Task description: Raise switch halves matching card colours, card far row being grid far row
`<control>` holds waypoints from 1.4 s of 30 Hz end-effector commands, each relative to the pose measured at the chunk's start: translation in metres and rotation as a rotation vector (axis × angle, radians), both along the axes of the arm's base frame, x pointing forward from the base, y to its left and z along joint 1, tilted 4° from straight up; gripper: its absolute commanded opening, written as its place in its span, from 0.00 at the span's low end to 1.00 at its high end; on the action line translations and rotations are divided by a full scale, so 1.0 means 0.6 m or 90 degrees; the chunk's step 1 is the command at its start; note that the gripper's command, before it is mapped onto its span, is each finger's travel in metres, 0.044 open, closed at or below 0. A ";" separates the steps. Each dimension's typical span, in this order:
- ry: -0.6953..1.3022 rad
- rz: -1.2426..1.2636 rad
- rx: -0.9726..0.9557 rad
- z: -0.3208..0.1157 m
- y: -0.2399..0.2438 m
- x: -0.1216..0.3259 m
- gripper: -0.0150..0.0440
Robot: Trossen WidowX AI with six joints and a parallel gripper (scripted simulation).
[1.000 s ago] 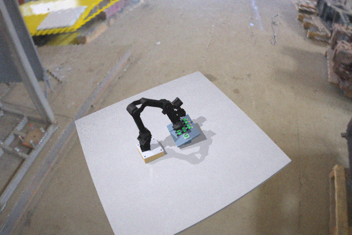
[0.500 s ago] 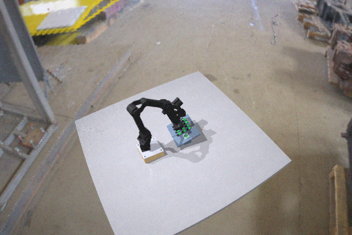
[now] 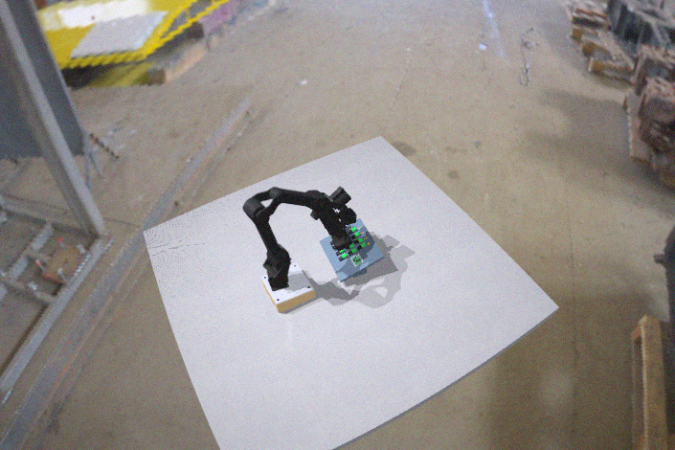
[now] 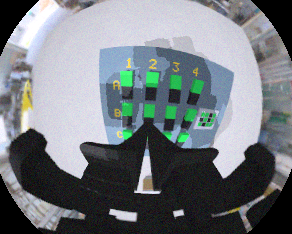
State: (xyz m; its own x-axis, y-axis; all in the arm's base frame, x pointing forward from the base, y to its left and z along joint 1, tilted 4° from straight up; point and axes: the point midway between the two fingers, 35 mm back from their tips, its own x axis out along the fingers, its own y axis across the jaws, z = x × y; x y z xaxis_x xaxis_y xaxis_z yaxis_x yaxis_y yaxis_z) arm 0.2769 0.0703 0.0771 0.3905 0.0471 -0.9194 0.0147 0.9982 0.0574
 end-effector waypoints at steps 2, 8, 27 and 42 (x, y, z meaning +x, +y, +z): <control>-0.001 0.001 -0.003 -0.002 -0.001 0.001 0.25; -0.001 0.001 -0.003 -0.003 -0.001 0.002 0.25; -0.001 0.001 -0.003 -0.007 0.000 0.003 0.25; 0.016 0.002 -0.003 0.110 -0.031 -0.025 0.25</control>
